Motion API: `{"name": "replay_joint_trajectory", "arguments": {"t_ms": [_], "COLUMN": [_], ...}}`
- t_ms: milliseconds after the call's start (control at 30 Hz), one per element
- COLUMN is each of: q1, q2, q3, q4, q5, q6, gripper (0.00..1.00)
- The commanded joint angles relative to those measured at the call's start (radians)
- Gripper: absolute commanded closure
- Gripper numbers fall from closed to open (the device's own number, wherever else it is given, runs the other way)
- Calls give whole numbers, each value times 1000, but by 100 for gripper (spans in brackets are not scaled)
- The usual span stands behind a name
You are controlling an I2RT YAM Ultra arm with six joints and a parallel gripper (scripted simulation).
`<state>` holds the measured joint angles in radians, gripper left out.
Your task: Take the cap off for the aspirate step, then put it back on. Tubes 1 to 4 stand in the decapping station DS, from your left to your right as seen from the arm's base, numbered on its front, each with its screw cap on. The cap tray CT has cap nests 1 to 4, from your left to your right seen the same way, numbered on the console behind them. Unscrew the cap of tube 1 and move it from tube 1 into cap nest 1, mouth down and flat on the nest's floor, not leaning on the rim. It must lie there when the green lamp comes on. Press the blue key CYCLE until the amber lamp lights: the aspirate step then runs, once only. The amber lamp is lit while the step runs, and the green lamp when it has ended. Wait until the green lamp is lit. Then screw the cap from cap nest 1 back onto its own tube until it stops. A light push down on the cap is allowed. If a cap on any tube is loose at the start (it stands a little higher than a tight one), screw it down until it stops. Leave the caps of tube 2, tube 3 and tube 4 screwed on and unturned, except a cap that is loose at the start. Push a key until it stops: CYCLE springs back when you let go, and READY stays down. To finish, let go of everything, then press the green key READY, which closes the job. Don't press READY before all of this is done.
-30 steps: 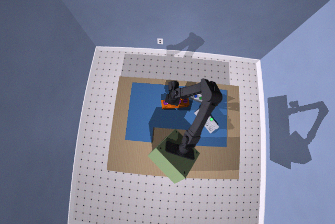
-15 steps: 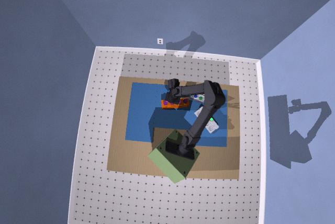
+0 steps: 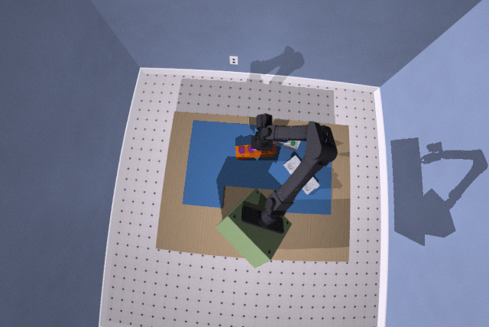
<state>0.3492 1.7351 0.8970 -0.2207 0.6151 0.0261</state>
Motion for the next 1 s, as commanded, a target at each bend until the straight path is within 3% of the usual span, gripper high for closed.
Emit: {"name": "replay_joint_trajectory", "arguments": {"t_ms": [0, 300, 700, 967], "q1": [-12, -12, -73, -73], "q2": [-28, -28, 82, 82], "q3": [0, 0, 7, 7], "q4": [-1, -1, 136, 136], "q5": [-23, -23, -55, -55], "q6": [-179, -179, -242, -242], "gripper": [51, 51, 51, 51]}}
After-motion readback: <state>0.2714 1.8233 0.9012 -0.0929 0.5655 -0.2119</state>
